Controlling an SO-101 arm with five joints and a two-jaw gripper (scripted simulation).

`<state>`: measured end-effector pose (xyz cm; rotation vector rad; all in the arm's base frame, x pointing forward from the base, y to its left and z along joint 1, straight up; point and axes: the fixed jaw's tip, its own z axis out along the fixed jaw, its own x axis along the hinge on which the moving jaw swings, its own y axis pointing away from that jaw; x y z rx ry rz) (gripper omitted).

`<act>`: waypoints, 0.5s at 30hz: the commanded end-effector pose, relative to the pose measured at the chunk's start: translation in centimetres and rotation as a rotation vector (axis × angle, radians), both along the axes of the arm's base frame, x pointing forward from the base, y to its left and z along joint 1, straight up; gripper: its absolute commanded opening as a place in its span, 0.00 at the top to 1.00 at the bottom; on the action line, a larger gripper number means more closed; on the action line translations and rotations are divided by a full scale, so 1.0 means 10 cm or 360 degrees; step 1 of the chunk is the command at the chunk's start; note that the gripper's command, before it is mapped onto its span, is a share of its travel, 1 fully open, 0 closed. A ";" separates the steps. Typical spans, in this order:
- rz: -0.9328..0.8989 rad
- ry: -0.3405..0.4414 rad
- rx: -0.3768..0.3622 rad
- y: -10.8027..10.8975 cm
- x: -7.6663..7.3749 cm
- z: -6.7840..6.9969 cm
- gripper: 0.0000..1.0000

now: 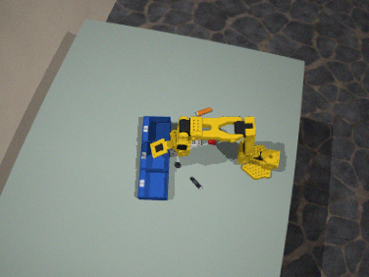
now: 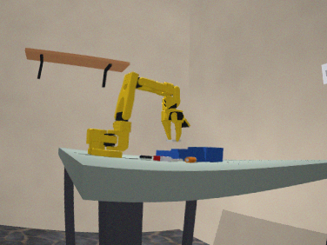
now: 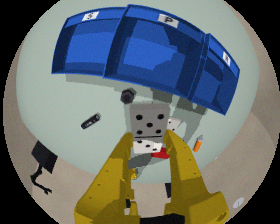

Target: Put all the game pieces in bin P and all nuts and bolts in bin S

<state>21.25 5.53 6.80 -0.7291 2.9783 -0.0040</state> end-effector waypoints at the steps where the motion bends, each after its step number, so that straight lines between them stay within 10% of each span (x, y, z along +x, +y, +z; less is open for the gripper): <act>1: -0.0033 -0.0083 0.0025 0.03 0.09 0.11 1.00; 15: -0.0055 -0.0095 0.0030 0.04 0.12 0.12 1.00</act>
